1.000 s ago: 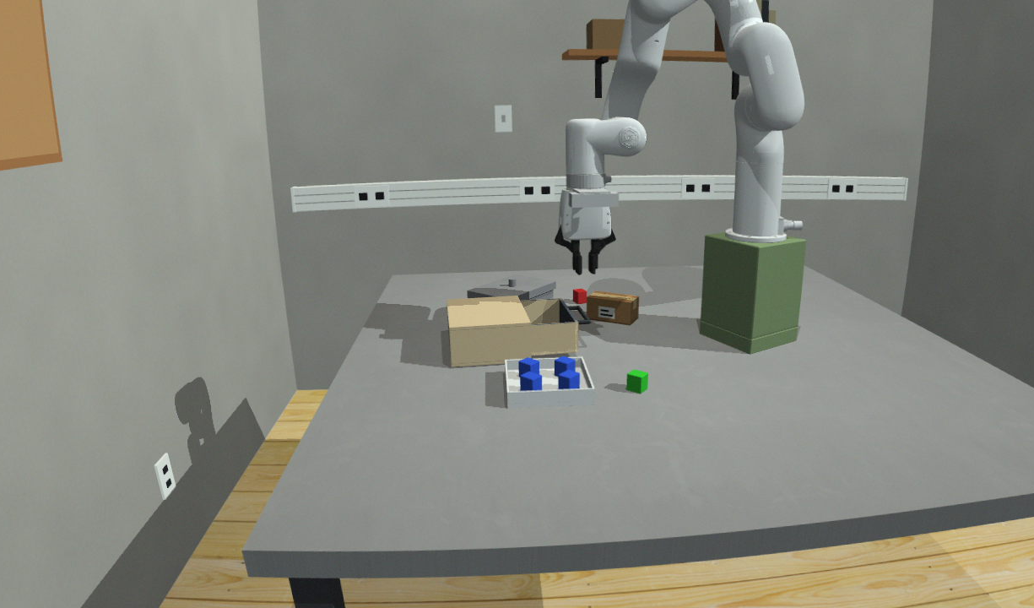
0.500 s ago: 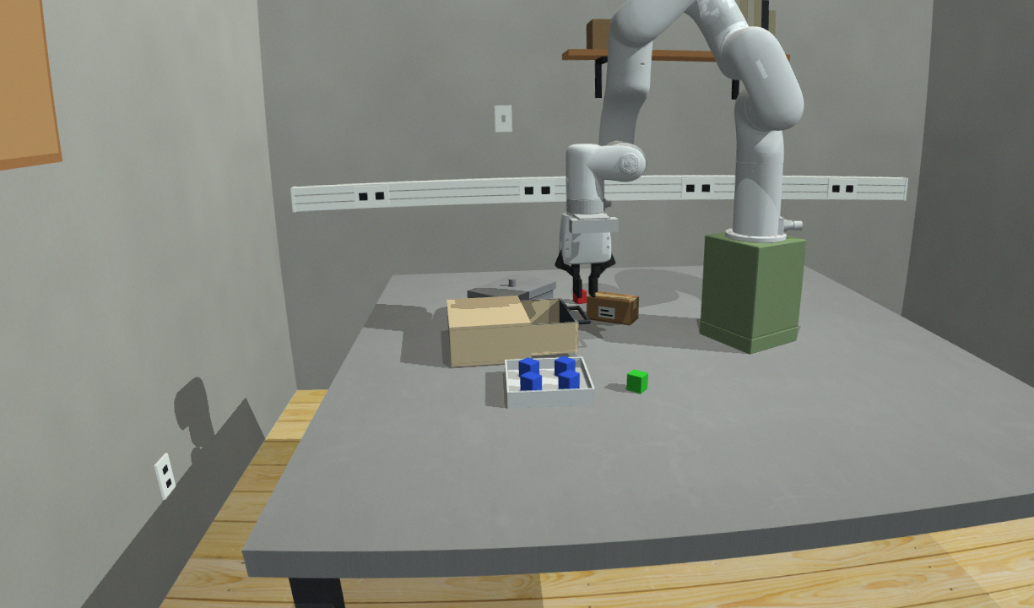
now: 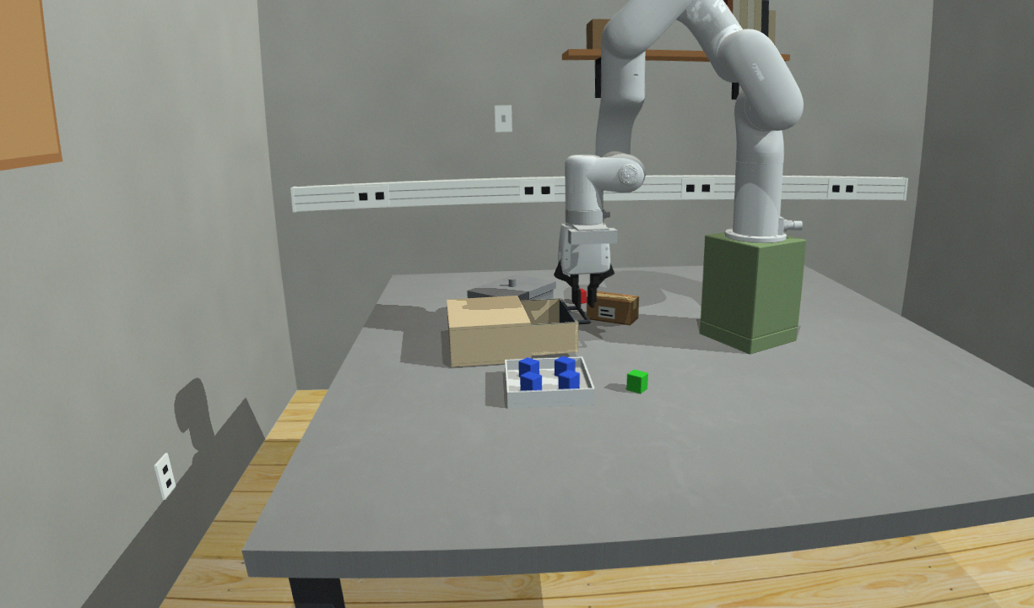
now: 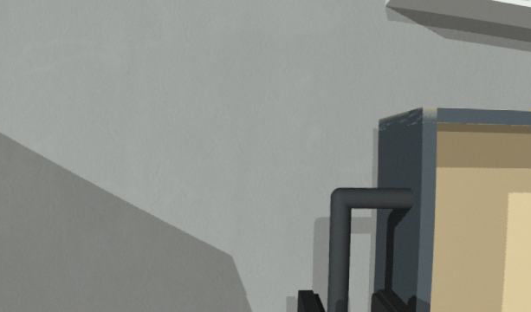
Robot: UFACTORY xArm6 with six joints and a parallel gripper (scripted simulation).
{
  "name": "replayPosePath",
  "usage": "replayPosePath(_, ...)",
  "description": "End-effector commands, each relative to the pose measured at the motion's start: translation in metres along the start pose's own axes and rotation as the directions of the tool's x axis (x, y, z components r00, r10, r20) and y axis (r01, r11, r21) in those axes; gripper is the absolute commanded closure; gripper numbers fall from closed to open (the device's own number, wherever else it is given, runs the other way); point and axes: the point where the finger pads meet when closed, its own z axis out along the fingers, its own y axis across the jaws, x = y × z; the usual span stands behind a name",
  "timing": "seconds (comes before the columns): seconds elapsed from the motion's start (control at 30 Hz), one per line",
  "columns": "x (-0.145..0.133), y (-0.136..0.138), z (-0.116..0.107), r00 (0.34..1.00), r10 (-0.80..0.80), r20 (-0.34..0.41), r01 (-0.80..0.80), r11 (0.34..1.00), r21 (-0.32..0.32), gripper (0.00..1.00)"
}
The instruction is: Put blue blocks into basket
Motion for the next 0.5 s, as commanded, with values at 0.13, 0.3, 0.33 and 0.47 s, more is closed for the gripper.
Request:
replayPosePath(0.13,-0.0002,0.0015,0.0025,1.0,0.0,0.005,0.0,1.0,-0.003,0.76)
replayPosePath(0.3,-0.0002,0.0014,0.0033,1.0,0.0,0.005,0.0,1.0,-0.003,0.76)
replayPosePath(0.33,-0.0002,0.0014,0.0033,1.0,0.0,0.005,0.0,1.0,-0.003,0.76)
replayPosePath(0.47,-0.0002,0.0014,0.0034,1.0,0.0,0.005,0.0,1.0,-0.003,0.76)
